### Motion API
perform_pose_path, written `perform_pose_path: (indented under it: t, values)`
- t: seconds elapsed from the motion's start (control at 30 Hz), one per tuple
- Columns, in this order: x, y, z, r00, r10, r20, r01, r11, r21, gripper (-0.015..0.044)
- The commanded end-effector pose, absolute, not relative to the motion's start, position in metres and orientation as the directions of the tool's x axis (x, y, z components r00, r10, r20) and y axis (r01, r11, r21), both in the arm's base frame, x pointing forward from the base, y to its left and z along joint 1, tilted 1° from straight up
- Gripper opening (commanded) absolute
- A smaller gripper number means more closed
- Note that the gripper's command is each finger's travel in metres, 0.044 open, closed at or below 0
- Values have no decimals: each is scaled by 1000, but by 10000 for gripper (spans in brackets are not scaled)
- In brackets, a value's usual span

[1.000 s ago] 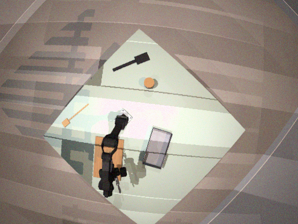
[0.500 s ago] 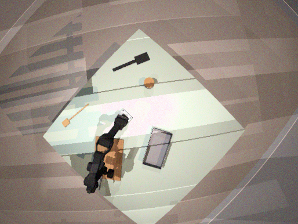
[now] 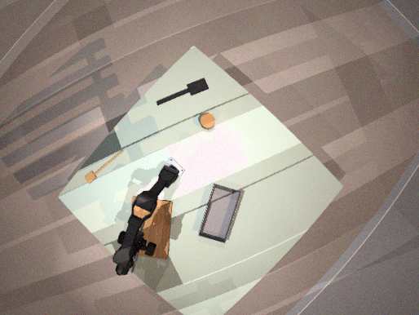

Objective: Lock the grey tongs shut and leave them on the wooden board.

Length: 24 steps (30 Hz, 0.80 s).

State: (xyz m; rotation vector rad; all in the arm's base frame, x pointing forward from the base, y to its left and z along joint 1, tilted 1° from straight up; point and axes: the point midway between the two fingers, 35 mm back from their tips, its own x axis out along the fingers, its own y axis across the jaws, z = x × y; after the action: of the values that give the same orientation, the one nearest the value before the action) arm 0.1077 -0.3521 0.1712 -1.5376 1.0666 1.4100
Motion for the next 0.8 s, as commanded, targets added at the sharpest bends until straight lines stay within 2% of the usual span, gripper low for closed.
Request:
perform_pose_path:
  t: [0.0, 0.77]
  values:
    - [109, -356, 173, 61, -144, -988, -941, -338, -9, -150]
    - [111, -366, 166, 172, -448, -877, -943, -334, -14, -150]
